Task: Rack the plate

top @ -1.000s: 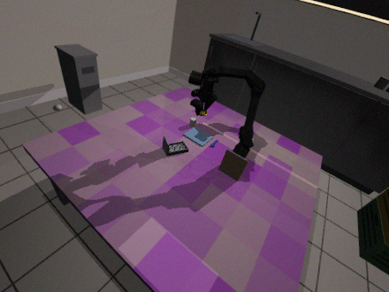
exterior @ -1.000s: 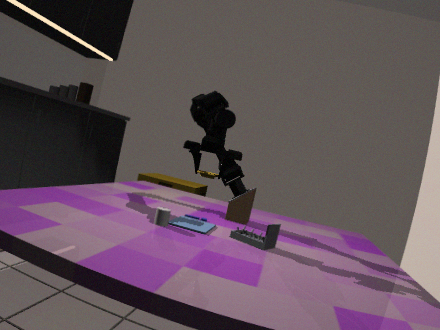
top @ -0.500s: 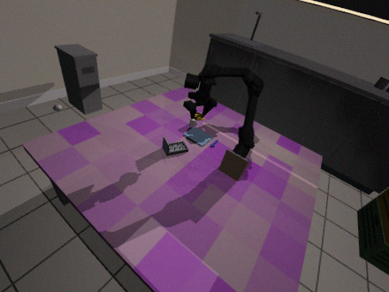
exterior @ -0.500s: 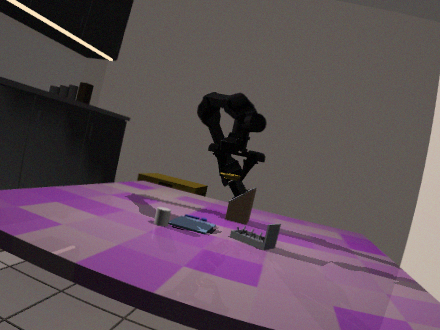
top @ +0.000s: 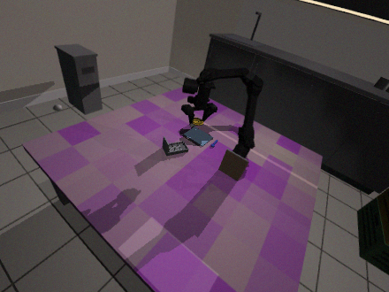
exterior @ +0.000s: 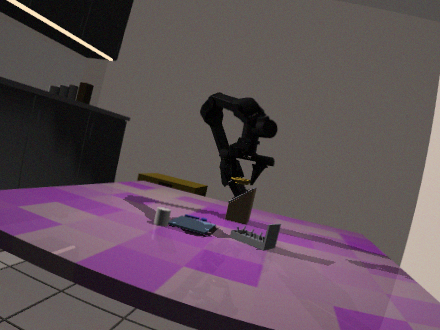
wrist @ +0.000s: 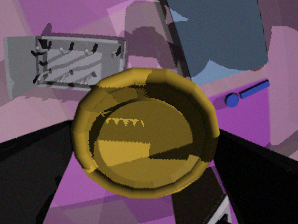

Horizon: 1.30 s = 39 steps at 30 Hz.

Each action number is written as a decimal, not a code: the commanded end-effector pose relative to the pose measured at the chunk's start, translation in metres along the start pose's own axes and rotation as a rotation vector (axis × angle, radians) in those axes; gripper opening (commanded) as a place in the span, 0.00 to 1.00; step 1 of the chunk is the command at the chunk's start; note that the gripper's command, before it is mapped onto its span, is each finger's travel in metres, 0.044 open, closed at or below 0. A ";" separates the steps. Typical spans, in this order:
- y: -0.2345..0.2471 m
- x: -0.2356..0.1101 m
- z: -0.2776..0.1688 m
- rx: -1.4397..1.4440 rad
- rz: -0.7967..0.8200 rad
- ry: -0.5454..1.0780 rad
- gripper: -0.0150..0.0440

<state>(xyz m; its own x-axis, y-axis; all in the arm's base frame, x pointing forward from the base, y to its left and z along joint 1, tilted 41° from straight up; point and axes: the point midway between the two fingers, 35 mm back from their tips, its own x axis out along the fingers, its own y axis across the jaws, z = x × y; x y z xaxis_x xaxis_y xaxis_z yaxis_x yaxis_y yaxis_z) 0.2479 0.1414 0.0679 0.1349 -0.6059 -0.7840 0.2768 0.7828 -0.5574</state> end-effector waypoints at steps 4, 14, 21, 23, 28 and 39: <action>0.000 0.022 -0.006 -0.115 0.053 0.111 0.25; 0.003 0.049 -0.011 -0.289 0.192 0.236 0.25; 0.006 0.065 -0.014 -0.406 0.315 0.289 0.25; 0.006 0.069 -0.014 -0.439 0.353 0.299 0.25; 0.008 0.079 -0.016 -0.518 0.452 0.311 0.25; 0.011 0.098 -0.017 -0.681 0.681 0.272 0.25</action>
<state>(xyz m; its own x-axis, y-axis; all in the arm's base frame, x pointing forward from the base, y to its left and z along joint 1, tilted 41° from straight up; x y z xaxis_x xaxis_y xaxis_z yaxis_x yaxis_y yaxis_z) 0.2504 0.0958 -0.0134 -0.1757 -0.0734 -0.9817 -0.3435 0.9391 -0.0088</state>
